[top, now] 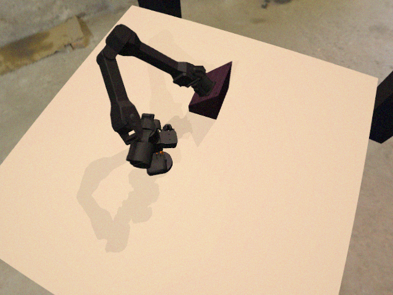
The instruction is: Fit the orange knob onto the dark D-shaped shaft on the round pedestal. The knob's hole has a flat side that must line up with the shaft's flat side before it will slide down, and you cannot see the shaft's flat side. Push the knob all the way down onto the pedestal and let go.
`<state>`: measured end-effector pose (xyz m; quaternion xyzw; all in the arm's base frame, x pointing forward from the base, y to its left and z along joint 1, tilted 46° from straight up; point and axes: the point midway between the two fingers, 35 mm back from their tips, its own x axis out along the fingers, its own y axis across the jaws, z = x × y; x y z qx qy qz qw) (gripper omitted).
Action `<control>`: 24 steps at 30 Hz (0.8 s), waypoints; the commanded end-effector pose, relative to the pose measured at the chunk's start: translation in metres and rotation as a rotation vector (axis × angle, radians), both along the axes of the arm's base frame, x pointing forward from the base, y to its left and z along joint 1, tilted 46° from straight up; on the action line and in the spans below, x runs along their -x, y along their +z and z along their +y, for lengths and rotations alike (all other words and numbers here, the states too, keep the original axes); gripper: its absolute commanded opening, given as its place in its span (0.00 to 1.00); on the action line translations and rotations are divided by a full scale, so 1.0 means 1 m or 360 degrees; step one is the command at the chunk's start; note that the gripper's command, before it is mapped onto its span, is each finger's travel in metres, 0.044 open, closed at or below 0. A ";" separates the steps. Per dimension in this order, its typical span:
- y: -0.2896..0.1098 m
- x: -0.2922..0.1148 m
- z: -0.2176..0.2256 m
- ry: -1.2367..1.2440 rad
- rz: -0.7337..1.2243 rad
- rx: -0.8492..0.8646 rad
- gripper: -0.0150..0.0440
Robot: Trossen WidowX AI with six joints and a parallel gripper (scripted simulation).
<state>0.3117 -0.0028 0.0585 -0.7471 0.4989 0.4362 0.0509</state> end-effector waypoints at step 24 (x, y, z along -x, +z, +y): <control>0.002 -0.001 0.001 0.0006 -0.0013 -0.0003 0.25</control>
